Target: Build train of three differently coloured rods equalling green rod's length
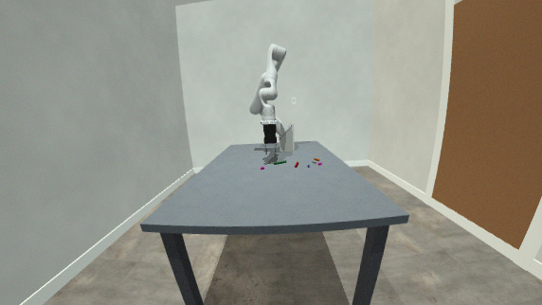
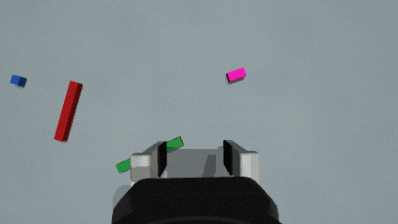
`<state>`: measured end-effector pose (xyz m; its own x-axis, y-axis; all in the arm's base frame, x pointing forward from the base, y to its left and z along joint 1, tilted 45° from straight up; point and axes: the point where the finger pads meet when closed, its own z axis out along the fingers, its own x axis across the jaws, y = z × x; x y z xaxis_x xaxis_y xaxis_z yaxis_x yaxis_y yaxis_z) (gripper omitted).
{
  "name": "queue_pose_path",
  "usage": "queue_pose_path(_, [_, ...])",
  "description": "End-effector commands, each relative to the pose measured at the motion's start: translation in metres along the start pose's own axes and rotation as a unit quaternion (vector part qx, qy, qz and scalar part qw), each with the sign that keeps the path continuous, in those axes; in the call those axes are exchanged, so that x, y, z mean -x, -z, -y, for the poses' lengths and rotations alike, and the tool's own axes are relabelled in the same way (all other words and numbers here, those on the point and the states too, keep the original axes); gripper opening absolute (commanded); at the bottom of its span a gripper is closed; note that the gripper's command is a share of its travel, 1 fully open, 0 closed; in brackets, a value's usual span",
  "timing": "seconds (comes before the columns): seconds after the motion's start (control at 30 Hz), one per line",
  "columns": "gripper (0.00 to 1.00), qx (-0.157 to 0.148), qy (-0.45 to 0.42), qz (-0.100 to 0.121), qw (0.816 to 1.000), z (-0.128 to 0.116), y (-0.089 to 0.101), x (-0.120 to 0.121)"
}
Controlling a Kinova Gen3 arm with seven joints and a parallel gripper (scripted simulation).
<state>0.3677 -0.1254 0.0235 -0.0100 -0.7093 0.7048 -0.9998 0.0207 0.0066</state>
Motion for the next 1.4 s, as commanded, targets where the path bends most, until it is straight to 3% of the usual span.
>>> queue_pose_path(0.0, [1.0,-0.001,-0.001,0.0,1.0,0.001,0.001,0.001])
queue_pose_path(0.2, [1.0,-0.003,-0.009,0.001,1.0,0.009,0.002,0.009])
queue_pose_path(0.33, [1.0,-0.007,-0.029,0.002,1.0,0.026,0.004,0.028])
queue_pose_path(0.67, [1.0,-0.011,-0.099,0.007,0.995,0.072,0.011,0.124])
queue_pose_path(0.77, [1.0,-0.011,-0.105,0.006,0.994,0.075,0.011,0.135])
queue_pose_path(1.0, [1.0,-0.004,-0.135,0.003,0.991,0.079,0.009,0.193])
queue_pose_path(1.33, [1.0,-0.001,-0.142,0.0,0.99,0.077,0.008,0.209])
queue_pose_path(1.37, [0.54,-0.001,-0.142,0.0,0.99,0.077,0.008,0.209])
